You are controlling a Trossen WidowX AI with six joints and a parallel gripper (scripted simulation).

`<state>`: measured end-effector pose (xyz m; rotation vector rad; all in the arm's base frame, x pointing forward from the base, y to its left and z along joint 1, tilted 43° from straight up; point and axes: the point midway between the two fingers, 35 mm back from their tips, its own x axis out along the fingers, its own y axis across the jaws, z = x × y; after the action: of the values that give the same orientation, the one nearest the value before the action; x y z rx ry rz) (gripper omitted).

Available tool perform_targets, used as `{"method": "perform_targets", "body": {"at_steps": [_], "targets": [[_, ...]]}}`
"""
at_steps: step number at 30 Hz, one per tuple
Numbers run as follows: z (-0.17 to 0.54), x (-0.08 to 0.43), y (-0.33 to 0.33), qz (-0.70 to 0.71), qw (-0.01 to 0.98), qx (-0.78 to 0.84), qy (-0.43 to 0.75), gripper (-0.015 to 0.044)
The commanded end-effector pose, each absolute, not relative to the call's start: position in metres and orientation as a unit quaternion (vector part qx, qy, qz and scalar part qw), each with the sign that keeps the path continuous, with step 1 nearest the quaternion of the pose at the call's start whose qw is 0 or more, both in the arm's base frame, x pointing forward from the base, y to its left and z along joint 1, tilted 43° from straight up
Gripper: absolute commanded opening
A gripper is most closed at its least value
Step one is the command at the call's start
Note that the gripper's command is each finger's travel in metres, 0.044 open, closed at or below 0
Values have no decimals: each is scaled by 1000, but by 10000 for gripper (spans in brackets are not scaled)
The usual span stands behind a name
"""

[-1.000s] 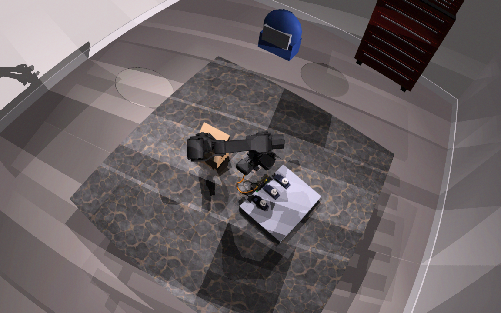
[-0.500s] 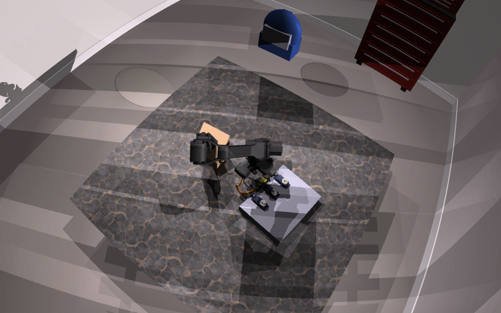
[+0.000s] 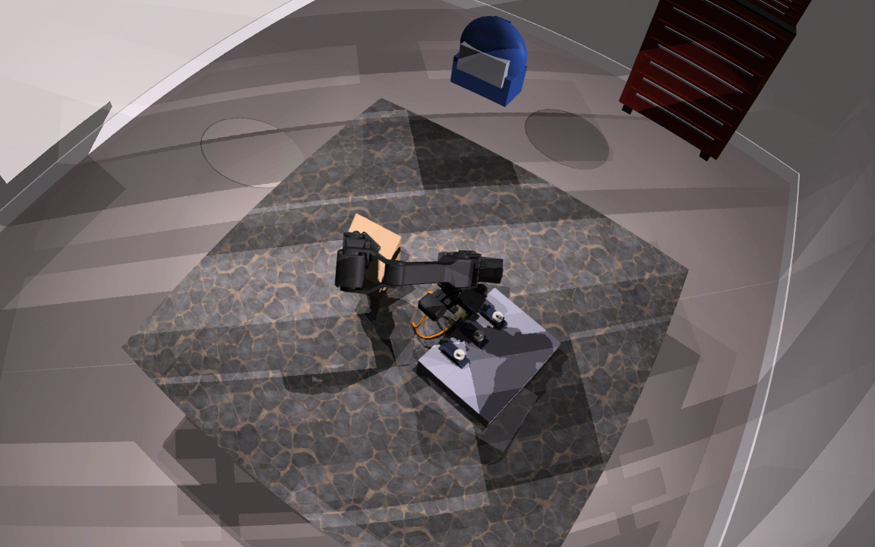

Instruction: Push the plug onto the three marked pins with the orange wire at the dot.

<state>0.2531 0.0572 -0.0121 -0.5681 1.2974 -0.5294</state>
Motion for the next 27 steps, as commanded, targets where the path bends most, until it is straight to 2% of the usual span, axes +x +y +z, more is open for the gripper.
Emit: {"method": "perform_targets", "body": {"at_steps": [1, 27], "targets": [[-12, 258, 59, -240, 728, -260, 588, 0], [-9, 269, 60, -240, 728, -259, 588, 0]]}}
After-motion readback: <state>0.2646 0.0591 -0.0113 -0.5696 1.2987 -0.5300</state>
